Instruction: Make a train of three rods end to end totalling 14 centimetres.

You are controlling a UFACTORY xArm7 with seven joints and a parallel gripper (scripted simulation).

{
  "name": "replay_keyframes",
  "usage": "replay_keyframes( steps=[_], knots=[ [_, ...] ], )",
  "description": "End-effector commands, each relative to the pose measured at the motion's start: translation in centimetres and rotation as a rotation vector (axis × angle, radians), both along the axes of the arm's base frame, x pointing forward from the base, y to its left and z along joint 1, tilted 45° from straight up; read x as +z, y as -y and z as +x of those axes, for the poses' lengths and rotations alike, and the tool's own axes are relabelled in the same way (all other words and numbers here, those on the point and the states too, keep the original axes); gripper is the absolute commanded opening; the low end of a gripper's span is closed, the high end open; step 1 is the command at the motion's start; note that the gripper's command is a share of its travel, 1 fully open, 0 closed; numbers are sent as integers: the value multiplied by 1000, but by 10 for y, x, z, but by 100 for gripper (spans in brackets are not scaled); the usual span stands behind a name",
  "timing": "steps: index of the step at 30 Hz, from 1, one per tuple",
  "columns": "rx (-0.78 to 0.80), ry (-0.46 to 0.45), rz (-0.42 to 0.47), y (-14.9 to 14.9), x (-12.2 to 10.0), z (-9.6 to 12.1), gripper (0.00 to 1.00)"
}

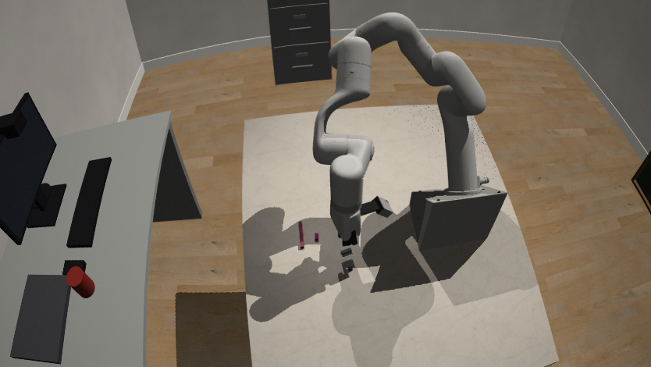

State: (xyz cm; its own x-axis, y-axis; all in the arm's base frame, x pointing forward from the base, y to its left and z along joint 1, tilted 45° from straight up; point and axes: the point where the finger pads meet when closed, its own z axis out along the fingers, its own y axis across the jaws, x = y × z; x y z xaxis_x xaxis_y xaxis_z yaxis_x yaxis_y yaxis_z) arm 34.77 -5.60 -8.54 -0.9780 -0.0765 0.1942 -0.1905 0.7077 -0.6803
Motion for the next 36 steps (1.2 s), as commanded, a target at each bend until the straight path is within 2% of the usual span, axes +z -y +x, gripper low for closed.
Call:
replay_keyframes(
  steps=[1,36],
  knots=[
    [4,1,2,-2,0,1,24],
    [4,1,2,0,-2,0,24]
  ],
)
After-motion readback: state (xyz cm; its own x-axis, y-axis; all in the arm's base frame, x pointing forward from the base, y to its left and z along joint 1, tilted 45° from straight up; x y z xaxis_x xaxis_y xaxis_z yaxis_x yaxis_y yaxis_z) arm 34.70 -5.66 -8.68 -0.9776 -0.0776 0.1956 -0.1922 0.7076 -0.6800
